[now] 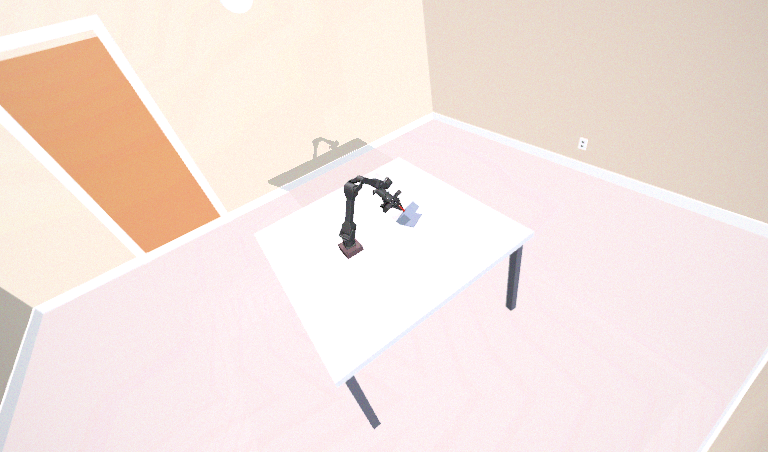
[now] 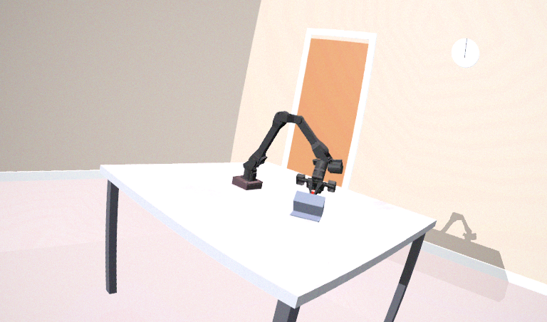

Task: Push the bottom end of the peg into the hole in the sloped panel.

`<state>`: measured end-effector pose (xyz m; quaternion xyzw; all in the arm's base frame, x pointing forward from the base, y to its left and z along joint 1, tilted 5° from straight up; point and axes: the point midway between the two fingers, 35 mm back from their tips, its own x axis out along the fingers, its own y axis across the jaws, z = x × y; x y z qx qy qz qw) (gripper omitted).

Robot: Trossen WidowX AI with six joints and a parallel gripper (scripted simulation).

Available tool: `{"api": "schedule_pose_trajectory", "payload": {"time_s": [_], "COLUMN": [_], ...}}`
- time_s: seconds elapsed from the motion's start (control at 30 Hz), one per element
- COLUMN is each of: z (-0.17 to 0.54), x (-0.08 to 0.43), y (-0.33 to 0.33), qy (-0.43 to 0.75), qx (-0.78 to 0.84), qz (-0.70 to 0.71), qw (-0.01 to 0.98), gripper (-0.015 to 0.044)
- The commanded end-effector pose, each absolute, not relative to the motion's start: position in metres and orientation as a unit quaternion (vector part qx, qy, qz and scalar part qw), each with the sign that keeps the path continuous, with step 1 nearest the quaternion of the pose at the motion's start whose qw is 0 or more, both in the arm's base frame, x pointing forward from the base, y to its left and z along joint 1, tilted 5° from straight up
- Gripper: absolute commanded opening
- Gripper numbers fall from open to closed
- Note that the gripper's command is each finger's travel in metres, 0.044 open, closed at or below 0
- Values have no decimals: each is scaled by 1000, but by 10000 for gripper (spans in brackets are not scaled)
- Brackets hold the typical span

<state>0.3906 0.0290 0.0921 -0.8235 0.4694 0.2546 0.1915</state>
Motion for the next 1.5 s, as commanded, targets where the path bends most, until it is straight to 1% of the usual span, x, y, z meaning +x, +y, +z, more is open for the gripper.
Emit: {"api": "schedule_pose_trajectory", "payload": {"time_s": [0.0,0.2,0.77,1.47], "z": [92,92,94,114], "x": [391,391,389,375], "y": [29,29,32,61], "qy": [469,469,469,468], "qx": [-824,-824,-823,-822], "qz": [255,255,255,260], "qw": [192,192,192,193], "gripper": [0,0,440,440]}}
